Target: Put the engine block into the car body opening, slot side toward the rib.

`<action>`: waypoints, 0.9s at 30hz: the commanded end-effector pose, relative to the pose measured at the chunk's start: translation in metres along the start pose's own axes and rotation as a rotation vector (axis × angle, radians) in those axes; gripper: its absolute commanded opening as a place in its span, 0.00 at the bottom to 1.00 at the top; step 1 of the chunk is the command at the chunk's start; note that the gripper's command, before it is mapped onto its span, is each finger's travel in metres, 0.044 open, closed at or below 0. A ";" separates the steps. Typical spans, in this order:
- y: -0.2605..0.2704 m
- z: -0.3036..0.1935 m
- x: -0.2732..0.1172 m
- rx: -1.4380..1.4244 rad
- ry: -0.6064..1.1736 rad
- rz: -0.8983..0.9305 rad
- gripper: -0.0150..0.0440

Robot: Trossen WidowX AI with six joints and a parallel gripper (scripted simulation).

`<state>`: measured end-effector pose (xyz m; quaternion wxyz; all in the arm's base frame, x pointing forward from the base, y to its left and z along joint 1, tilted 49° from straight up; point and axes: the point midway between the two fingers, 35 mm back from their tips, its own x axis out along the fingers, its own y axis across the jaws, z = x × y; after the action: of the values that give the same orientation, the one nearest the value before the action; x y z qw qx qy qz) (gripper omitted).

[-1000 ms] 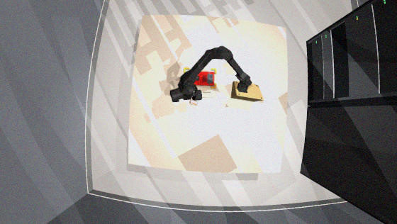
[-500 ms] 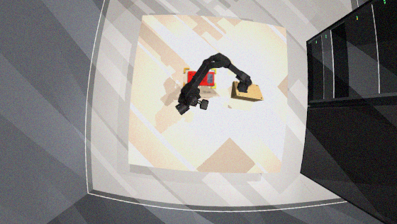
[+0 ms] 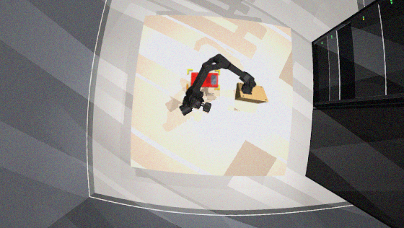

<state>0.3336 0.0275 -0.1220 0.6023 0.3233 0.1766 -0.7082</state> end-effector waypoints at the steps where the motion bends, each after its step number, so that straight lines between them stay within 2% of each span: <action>1: 0.000 0.001 0.013 -0.006 -0.005 0.006 1.00; 27: 0.001 0.002 0.050 -0.006 -0.007 0.006 1.00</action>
<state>0.3355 -0.0051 -0.1481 0.6054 0.3277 0.1735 -0.7043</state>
